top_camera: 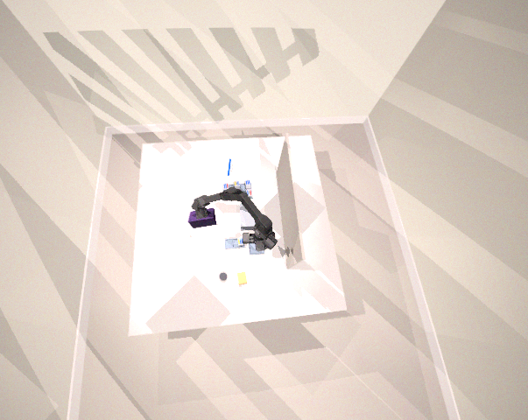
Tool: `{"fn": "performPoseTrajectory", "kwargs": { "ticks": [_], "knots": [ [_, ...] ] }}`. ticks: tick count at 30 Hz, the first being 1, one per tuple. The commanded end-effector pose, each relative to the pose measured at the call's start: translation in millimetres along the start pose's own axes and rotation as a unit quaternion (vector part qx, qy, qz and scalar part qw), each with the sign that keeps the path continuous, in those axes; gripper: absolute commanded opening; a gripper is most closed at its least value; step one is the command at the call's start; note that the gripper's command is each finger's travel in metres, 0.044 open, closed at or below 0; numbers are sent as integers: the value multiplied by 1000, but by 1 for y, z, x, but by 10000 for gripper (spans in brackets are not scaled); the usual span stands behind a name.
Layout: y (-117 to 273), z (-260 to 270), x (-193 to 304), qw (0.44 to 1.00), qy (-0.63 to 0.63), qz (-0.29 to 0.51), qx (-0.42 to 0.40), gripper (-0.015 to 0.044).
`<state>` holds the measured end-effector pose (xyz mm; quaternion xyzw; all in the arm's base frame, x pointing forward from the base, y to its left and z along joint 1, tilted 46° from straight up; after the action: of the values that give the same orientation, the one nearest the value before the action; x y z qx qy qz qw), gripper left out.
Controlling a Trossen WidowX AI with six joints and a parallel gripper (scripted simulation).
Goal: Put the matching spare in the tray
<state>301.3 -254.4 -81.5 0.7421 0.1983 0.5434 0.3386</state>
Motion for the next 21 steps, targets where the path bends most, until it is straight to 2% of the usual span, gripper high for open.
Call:
{"fn": "performPoseTrajectory", "kwargs": {
  "ticks": [1, 21],
  "knots": [
    [-5, 0, 0, 1000, -3, 2, 0, 0],
    [-24, 1, 0, 1000, -3, 2, 0, 0]
  ]
}}
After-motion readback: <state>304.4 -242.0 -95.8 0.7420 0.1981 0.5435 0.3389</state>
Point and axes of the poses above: the point midway between the two fingers, 35 mm back from their tips, its own y axis back along the fingers, its own z axis across the jaws, x = y × z, the point moved 4 cm from there along y, back along the fingers, and after that the axes turned 9 degrees about -y, right-handed, at the moved point
